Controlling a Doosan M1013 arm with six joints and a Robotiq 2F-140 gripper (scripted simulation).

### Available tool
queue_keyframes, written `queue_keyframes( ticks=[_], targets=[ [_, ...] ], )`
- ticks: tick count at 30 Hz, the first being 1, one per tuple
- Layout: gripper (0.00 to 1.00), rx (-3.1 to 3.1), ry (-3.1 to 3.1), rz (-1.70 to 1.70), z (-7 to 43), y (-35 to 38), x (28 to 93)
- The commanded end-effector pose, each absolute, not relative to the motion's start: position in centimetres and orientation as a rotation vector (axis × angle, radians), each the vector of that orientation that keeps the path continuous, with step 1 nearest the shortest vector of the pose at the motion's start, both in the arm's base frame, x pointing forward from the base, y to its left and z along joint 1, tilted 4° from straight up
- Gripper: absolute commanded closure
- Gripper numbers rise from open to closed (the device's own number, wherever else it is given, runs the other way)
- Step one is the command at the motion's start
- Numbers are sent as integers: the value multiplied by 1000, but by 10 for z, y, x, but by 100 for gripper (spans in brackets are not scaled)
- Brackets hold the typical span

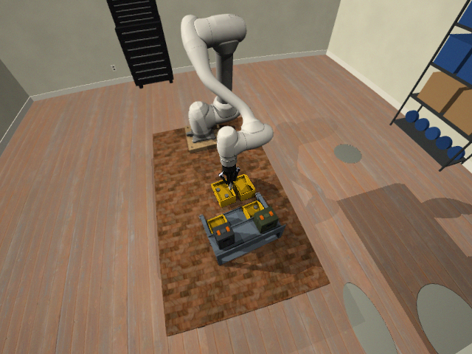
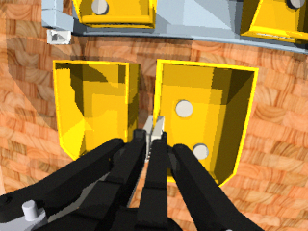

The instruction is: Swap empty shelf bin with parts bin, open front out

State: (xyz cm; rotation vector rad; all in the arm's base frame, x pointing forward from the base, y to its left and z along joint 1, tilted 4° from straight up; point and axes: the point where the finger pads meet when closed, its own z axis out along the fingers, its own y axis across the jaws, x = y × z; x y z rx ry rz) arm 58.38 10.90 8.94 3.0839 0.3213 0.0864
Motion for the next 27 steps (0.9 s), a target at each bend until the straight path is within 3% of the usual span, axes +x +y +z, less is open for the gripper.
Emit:
queue_keyframes(
  ticks=[1,27],
  targets=[
    [90,3081,324,87,91,111,593],
    [90,3081,324,87,92,114,605]
  ],
)
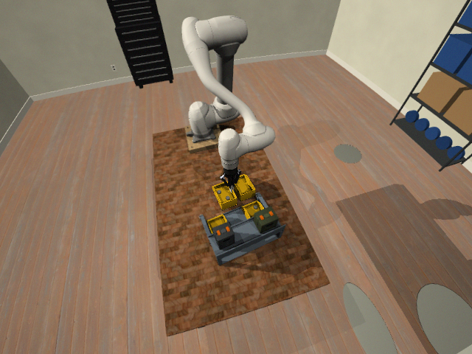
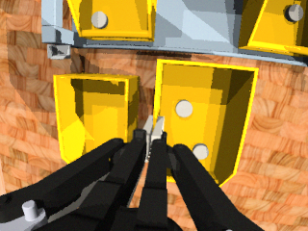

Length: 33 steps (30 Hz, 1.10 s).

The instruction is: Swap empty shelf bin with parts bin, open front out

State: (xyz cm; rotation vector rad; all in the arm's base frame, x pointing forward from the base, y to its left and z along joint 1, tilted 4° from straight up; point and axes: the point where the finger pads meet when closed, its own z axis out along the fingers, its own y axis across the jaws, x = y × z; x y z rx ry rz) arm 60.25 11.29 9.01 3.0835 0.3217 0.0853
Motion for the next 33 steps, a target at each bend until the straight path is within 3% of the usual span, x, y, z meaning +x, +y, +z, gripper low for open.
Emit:
queue_keyframes(
  ticks=[1,33],
  targets=[
    [90,3081,324,87,92,114,605],
    [90,3081,324,87,96,115,611]
  ],
)
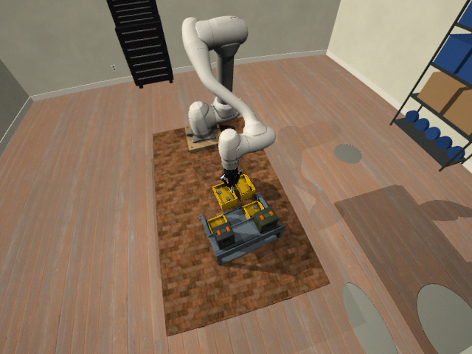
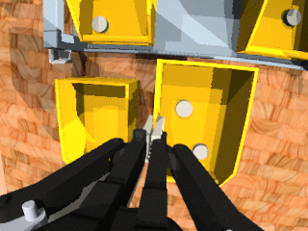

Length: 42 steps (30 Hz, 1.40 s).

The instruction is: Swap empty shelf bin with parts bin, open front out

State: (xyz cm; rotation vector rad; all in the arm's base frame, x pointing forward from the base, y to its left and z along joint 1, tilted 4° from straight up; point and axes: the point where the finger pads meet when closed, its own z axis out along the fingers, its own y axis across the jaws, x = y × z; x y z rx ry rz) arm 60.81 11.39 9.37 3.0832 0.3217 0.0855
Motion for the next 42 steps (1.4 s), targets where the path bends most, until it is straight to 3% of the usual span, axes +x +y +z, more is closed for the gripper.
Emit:
queue_keyframes(
  ticks=[1,34,42],
  targets=[
    [90,3081,324,87,96,115,611],
    [90,3081,323,83,96,115,611],
    [90,3071,319,-61,100,116,616]
  ],
)
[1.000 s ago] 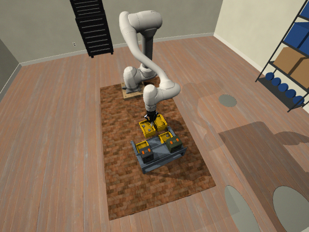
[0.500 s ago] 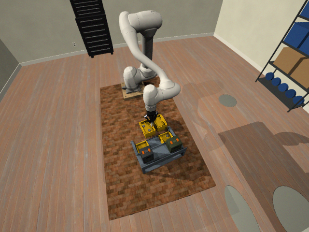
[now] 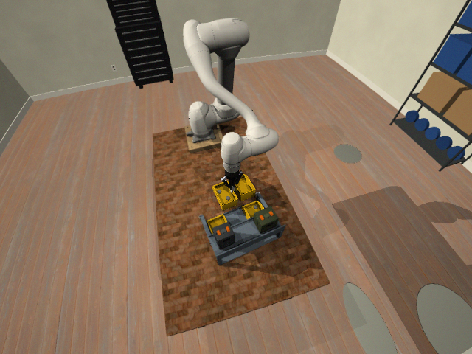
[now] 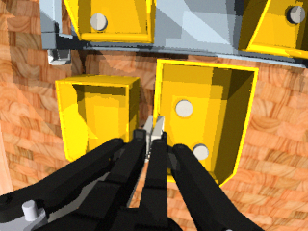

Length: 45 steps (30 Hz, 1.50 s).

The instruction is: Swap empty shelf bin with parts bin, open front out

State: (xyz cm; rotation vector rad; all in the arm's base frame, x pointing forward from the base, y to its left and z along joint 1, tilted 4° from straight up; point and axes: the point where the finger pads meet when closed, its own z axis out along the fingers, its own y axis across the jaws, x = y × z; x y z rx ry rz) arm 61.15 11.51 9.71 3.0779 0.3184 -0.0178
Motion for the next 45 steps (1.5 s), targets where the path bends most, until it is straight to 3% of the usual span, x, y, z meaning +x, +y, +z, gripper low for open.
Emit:
queue_keyframes(
  ticks=[1,9,45],
  targets=[
    [90,3071,319,-61,100,116,616],
    [90,3049,313,-241,105,118,621],
    [90,3049,312,-244,105,118,621]
  ],
)
